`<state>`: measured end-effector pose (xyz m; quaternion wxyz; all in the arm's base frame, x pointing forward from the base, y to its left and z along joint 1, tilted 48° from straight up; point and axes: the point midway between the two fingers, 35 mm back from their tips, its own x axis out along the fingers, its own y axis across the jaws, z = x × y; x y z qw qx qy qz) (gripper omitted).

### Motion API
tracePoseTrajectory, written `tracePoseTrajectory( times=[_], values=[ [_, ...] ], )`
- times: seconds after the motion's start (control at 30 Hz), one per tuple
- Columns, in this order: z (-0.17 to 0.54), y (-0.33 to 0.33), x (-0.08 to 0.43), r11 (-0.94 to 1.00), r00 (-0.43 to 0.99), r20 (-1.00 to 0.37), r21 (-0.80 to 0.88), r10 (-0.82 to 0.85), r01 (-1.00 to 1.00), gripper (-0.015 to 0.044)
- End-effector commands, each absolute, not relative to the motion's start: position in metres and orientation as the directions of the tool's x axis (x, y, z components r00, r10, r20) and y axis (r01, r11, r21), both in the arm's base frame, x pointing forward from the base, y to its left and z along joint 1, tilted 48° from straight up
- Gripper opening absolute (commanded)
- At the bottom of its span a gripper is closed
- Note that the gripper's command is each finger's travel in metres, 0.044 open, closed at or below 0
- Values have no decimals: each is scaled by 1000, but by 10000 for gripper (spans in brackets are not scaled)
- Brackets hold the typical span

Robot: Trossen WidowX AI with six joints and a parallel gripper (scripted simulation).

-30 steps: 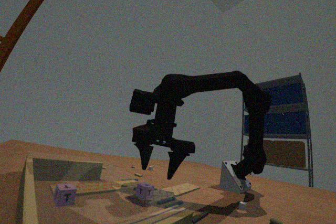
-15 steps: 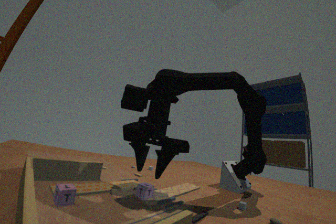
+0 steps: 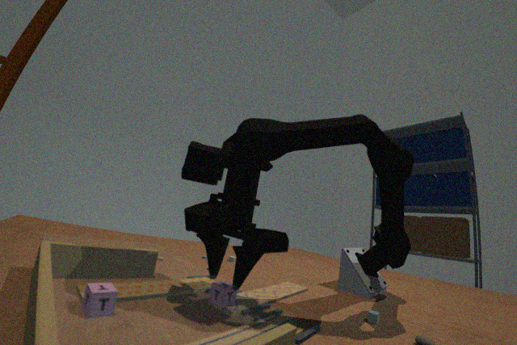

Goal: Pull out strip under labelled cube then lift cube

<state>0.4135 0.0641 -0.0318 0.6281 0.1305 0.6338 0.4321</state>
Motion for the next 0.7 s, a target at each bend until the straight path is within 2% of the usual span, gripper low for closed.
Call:
tracePoseTrajectory(
  times=[0.0,0.47,0.6,0.67],
  values=[
    [-36,69,411,593,-177,-681,715,711,-371,250],
    [-49,83,407,591,-177,-679,716,712,-370,250],
    [-47,81,408,591,-179,-682,713,709,-377,145],
    [-47,81,408,591,-179,-682,713,709,-377,132]
  ],
)
